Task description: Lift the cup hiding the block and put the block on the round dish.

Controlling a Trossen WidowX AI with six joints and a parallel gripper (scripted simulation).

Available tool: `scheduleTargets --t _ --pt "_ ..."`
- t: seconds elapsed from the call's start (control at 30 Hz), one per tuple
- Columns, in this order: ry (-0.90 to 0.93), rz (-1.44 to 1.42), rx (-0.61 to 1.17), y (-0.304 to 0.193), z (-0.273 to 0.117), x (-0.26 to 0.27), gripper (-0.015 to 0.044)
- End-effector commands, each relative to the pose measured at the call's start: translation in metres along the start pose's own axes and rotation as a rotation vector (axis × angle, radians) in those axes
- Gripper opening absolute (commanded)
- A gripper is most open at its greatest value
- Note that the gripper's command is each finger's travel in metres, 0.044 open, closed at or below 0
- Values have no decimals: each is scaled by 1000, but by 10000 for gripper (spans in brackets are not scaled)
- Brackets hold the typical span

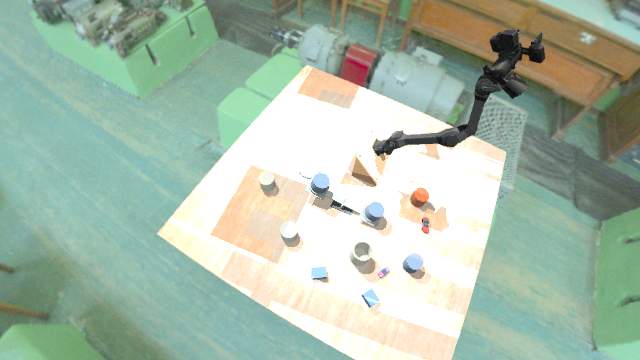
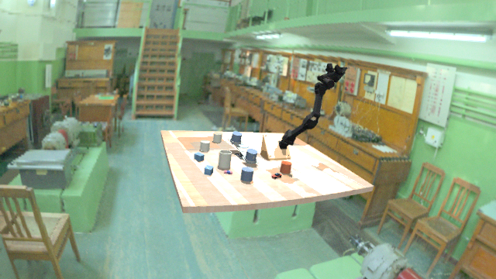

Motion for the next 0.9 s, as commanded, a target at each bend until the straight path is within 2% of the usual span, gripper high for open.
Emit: scheduleTargets --t 0.0,0.03,0.4,0.87 --pt "1 -1 -4 1 0 1 426" --pt "4 -4 -17 4 -1 3 440" --pt "99 -49 -292 63 -22 52 440" --pt "282 -73 -647 128 -76 119 440"
Point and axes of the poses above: the point midway between the two fingers, 35 mm back from their tips, its own z axis out along the fingers, its own x axis across the jaws, y = z × x, the point moved 4 cm from there along -z, back along the fingers, and after that the axes turned 11 degrees about z, right-handed, at the moved point
